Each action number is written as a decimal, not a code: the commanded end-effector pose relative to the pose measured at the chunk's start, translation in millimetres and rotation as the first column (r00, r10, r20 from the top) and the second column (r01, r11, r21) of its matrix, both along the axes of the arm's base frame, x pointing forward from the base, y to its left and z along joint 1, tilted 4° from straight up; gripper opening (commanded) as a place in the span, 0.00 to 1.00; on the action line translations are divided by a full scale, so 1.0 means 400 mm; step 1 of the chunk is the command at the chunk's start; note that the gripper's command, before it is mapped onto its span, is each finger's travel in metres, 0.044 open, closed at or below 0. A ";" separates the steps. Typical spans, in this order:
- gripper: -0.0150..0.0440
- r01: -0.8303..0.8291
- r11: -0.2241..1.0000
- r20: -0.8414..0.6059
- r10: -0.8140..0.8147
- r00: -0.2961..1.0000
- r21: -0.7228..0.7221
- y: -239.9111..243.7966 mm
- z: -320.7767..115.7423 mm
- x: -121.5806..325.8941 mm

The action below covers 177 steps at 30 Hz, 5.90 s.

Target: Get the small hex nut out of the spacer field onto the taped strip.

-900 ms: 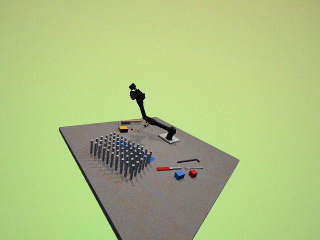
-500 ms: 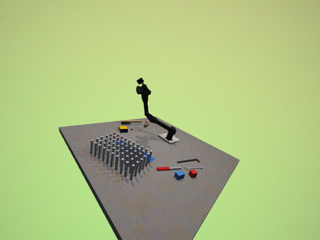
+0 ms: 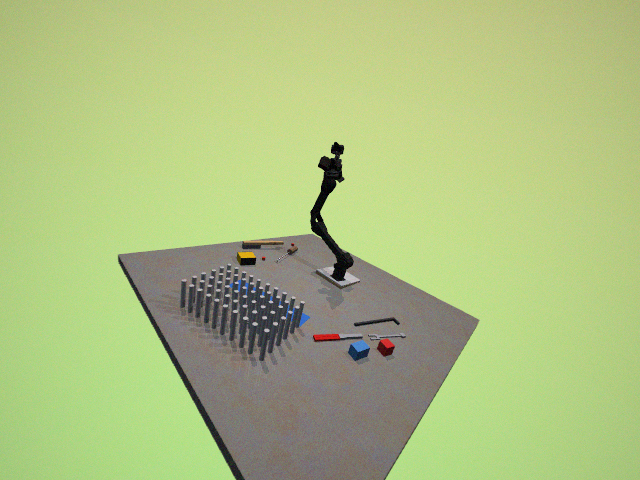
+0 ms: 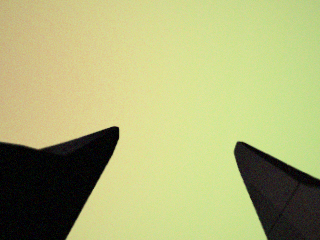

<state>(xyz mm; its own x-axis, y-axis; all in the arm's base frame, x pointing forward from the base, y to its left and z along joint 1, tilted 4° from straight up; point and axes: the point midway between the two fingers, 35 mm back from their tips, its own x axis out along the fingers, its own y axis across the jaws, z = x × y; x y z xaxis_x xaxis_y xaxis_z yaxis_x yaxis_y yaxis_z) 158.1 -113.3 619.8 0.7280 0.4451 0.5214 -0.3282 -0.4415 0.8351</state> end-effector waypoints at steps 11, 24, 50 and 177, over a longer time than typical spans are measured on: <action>1.00 0.404 0.818 0.376 -0.251 0.892 -0.410 0.491 -0.005 -0.116; 1.00 0.599 0.422 0.544 -0.258 0.799 -0.680 0.774 -0.255 0.138; 1.00 0.253 -0.185 0.291 -0.228 0.929 -0.950 0.510 -1.077 0.605; 0.73 -0.390 -0.879 -0.670 -0.117 0.733 -0.273 -0.692 -1.306 -0.265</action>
